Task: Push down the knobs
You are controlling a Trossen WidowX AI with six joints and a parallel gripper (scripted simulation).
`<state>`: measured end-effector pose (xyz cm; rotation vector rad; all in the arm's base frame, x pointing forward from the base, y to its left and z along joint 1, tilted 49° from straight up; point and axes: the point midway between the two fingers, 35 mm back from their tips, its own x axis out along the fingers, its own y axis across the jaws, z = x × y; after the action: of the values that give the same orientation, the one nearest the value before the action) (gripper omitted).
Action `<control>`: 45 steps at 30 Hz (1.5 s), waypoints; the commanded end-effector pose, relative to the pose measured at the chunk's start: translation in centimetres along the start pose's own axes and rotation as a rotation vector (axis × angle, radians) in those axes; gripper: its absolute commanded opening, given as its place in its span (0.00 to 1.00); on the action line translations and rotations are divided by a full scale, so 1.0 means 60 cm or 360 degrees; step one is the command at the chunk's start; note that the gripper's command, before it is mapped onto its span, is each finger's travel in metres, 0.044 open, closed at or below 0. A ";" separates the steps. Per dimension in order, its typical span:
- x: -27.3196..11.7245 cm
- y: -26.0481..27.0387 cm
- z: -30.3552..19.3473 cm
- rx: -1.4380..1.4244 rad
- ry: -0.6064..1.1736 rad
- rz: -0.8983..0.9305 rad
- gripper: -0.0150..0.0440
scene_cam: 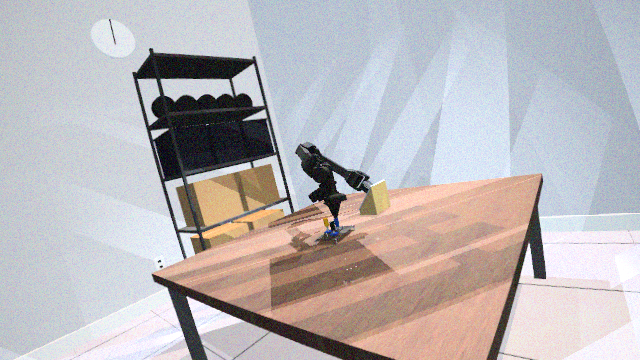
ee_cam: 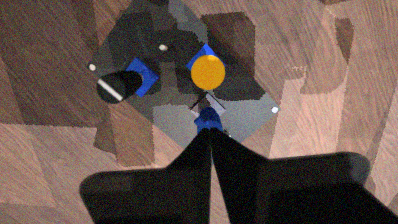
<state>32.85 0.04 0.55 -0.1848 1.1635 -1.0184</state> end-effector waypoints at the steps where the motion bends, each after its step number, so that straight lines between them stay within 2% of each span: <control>1: 0.036 -0.003 0.006 0.0044 0.0028 -0.0045 0.25; 45: 0.042 -0.003 0.006 0.0044 0.0028 -0.0045 0.25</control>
<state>32.85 -0.36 0.20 -0.1858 1.1632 -1.0187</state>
